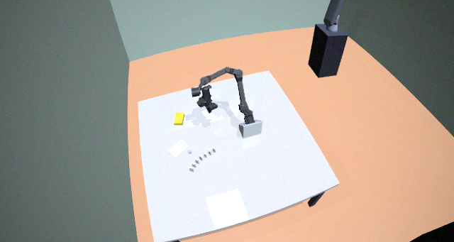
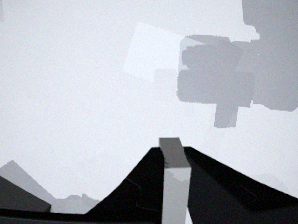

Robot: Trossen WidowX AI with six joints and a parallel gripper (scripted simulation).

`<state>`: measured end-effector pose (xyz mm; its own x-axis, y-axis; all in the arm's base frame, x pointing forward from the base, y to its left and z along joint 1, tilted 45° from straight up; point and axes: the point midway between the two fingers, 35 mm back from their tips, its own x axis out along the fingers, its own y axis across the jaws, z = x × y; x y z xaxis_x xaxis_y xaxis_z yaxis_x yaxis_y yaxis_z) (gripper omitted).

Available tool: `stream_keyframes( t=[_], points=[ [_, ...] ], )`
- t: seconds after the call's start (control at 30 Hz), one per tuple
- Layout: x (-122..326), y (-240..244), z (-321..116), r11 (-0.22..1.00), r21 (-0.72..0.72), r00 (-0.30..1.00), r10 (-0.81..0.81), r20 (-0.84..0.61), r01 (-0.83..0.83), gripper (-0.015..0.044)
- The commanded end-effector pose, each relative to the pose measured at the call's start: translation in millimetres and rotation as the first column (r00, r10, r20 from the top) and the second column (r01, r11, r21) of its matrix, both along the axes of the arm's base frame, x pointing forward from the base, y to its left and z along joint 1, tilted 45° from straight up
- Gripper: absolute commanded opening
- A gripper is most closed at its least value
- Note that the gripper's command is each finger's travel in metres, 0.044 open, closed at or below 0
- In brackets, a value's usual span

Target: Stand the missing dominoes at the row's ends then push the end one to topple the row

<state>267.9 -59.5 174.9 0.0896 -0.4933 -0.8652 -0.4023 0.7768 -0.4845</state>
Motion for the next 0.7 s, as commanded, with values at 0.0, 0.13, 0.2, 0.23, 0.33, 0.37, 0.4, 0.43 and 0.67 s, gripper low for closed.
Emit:
stream_keyframes(
  t=[0.0,0.13,0.2,0.23,0.33,0.37,0.4,0.43,0.67],
  points=[
    [-2.8,-1.7,-9.6,0.994,0.106,1.0,0.012,0.026,-0.015,0.0026],
    [-3.0,-3.0,-17.3,0.98,0.195,0.998,0.025,0.062,-0.037,0.0026],
    [-2.8,-3.5,-20.4,0.97,0.236,0.996,0.033,0.084,-0.052,0.0026],
    [-2.5,-3.7,-21.8,0.965,0.255,0.995,0.037,0.096,-0.061,0.0026],
    [-1.6,-4.5,-25.3,0.947,0.308,0.989,0.051,0.138,-0.092,0.0026],
    [-1.3,-4.8,-26.3,0.94,0.324,0.987,0.056,0.153,-0.103,0.0026],
    [-0.9,-5.1,-27.1,0.933,0.34,0.984,0.061,0.168,-0.116,0.0026],
    [-0.4,-5.4,-27.8,0.926,0.354,0.981,0.066,0.185,-0.129,0.0026],
    [2.9,-7.9,-29.5,0.875,0.424,0.944,0.103,0.313,-0.236,0.0026]
  ],
)
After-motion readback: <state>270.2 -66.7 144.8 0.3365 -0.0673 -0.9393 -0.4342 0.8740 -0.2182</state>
